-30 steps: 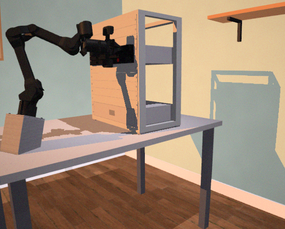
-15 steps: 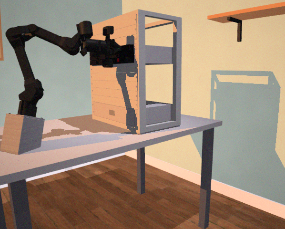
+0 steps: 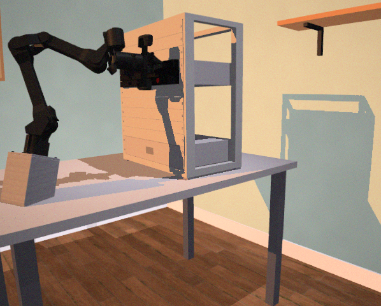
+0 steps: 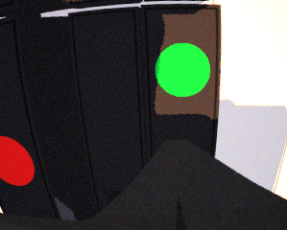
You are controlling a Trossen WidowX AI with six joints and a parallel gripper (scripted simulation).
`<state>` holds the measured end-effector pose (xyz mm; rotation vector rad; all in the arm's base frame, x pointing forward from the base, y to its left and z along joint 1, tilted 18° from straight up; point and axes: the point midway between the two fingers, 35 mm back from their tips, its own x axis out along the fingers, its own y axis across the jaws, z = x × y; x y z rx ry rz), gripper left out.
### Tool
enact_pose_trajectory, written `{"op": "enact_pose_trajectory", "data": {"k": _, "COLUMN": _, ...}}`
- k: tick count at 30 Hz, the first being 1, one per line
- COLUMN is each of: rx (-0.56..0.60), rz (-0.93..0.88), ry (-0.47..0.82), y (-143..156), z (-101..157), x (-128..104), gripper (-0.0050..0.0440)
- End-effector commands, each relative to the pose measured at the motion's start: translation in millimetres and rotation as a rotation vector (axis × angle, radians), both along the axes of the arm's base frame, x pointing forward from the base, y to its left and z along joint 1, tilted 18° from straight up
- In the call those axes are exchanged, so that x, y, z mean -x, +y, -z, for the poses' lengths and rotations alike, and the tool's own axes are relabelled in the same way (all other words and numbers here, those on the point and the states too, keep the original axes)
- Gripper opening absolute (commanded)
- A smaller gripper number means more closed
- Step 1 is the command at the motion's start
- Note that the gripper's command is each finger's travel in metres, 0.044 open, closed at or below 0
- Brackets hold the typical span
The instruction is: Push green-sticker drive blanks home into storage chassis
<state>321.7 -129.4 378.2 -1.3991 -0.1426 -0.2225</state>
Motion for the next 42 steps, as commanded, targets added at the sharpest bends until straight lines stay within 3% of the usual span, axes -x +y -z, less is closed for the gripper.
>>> {"op": "enact_pose_trajectory", "data": {"k": 1, "rx": 0.029, "rz": 0.006, "ry": -0.041, "y": 2.0, "z": -18.8, "x": 3.1, "gripper": 0.0}}
{"op": "enact_pose_trajectory", "data": {"k": 42, "rx": 0.029, "rz": 0.006, "ry": -0.041, "y": 2.1, "z": -22.2, "x": 0.9, "gripper": 0.0}}
